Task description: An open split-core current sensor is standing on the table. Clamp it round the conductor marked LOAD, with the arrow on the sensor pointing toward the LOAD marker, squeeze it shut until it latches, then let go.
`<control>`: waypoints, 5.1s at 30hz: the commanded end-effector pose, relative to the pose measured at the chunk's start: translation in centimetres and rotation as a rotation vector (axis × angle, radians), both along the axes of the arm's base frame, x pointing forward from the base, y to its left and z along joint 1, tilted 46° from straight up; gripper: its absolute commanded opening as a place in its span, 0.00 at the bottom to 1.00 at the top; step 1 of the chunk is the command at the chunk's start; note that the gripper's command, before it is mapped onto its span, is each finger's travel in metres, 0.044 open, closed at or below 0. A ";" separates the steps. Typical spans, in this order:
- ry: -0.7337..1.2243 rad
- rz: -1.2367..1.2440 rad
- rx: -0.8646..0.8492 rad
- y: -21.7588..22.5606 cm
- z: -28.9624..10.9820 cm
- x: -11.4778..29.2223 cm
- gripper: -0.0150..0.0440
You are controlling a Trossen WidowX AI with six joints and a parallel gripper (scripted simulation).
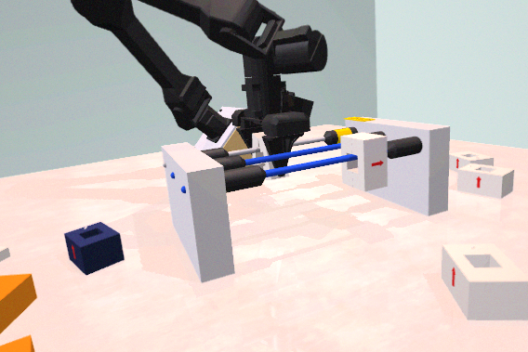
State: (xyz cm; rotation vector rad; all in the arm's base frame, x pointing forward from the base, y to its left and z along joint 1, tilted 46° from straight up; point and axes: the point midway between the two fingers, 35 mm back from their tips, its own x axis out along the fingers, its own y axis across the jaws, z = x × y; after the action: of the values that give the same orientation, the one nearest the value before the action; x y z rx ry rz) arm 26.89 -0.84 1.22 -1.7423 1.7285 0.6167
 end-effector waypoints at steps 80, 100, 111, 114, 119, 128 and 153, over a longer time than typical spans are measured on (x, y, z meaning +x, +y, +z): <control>0.004 -0.002 -0.009 0.9 1.0 -0.1 0.52; 0.006 -0.001 -0.005 1.0 1.0 -0.1 0.60; 0.006 -0.001 -0.005 1.0 1.0 -0.1 0.41; 0.006 -0.001 -0.005 1.0 1.0 -0.1 0.37; 0.004 -0.001 -0.005 1.2 1.2 -0.1 0.25; 0.007 0.000 -0.007 1.1 1.1 -0.1 0.25; 0.034 -0.028 -0.007 1.0 1.1 0.1 0.52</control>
State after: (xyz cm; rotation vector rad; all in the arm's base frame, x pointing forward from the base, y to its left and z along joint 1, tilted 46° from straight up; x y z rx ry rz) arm 26.93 0.11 2.30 -1.7192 1.7772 0.6339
